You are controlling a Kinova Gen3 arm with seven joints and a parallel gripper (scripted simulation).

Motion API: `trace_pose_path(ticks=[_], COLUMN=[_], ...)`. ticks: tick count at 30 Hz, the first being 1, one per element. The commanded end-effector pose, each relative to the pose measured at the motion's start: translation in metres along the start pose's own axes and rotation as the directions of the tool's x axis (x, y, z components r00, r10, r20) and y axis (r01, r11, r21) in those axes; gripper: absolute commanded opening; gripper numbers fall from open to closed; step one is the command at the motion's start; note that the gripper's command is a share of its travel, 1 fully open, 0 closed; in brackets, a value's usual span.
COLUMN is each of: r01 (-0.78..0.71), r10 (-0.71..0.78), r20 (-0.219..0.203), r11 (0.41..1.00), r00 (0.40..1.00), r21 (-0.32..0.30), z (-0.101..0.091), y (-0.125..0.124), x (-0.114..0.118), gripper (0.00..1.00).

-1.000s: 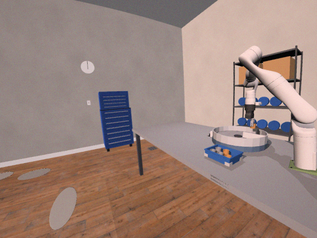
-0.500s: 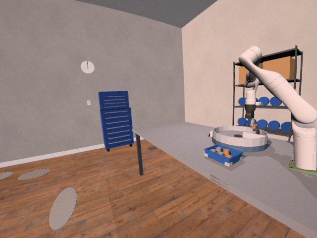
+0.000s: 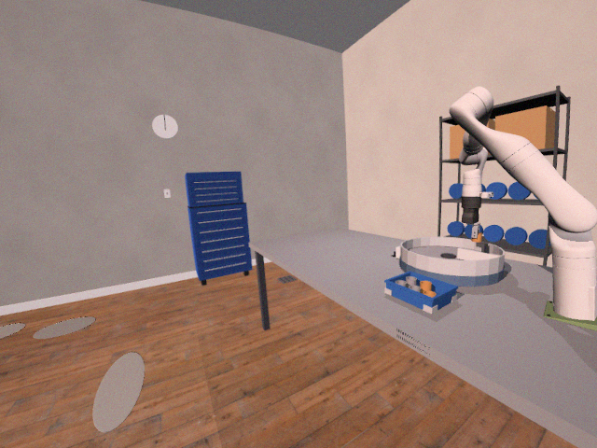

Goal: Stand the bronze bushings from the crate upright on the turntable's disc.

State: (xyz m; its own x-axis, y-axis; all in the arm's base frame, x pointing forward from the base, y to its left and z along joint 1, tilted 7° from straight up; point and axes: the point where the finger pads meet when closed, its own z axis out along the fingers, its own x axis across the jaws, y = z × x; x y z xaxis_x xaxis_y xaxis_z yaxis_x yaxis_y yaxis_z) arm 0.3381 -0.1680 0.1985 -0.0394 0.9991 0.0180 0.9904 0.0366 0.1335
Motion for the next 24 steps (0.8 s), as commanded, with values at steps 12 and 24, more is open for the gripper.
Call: trace_pose_path(ticks=[12, 24], r01=[0.007, 0.003], r10=[-0.007, -0.003], r20=[-0.003, -0.006], r11=[1.0, 1.0], r00=[1.0, 1.0], r21=[0.001, 0.003], z=[-0.001, 0.025], y=[0.001, -0.002], x=[0.0, 0.002], gripper=[0.0, 0.0])
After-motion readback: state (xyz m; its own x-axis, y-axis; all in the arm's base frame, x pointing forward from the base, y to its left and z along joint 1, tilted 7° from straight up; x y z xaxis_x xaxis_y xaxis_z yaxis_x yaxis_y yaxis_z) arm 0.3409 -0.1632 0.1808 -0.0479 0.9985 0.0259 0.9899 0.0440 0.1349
